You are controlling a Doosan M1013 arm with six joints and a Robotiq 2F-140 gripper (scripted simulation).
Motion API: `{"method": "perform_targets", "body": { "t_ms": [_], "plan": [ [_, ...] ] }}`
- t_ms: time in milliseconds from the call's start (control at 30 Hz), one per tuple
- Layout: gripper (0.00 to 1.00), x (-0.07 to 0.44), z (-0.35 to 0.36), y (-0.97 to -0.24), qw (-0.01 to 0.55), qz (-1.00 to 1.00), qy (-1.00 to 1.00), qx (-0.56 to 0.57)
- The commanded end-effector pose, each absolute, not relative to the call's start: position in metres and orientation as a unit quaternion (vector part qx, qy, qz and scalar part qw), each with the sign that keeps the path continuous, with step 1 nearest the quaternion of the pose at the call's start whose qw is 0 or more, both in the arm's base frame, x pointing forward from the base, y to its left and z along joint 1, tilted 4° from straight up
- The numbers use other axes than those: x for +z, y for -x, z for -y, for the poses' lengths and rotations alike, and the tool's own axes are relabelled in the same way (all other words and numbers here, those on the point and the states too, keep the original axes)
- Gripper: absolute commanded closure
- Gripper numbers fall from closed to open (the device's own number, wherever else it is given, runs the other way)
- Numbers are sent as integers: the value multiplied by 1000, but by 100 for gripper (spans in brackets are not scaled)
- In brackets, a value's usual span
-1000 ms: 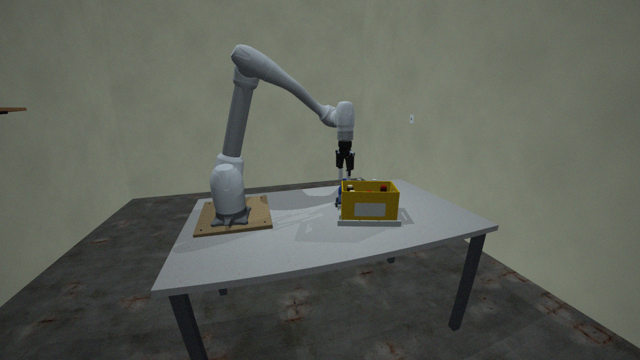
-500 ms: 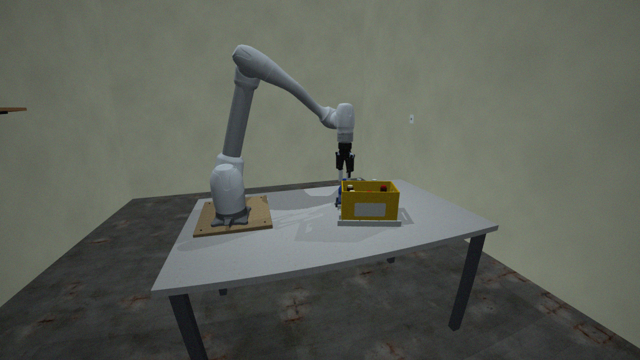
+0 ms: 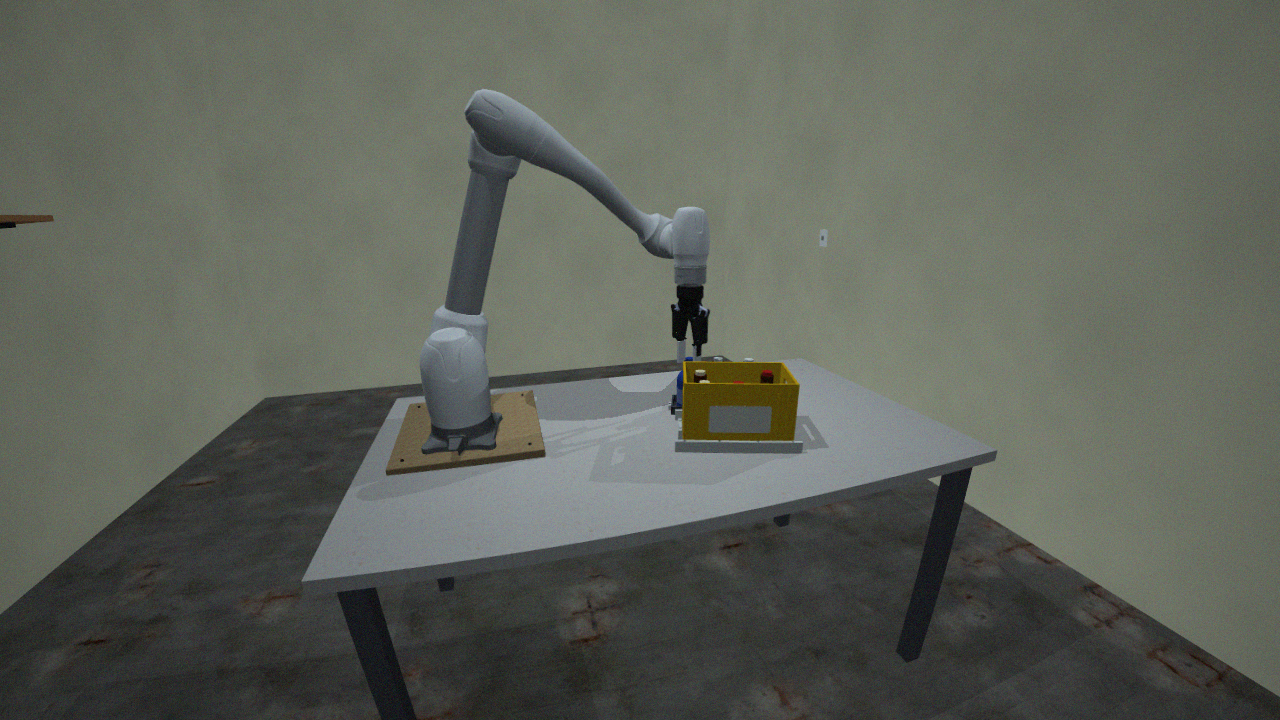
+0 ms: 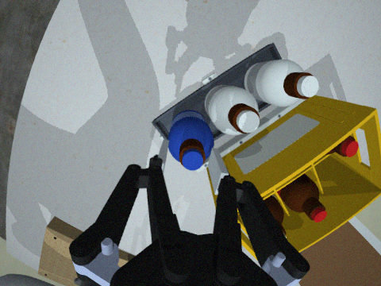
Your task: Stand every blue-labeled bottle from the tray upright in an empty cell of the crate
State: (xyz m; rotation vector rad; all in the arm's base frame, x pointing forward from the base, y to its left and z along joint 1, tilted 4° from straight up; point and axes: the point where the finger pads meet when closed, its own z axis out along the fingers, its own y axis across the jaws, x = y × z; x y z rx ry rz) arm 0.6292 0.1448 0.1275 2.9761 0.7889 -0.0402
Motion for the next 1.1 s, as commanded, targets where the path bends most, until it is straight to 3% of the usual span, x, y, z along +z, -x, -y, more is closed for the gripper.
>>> {"method": "perform_targets", "body": {
  "t_ms": [0, 900, 933, 1067],
  "plan": [
    [62, 128, -145, -629, 31, -256, -966, -13],
    [62, 128, -145, -629, 31, -256, -966, -13],
    [100, 128, -145, -629, 31, -256, -966, -13],
    [100, 128, -145, -629, 31, -256, -966, -13]
  ]
}}
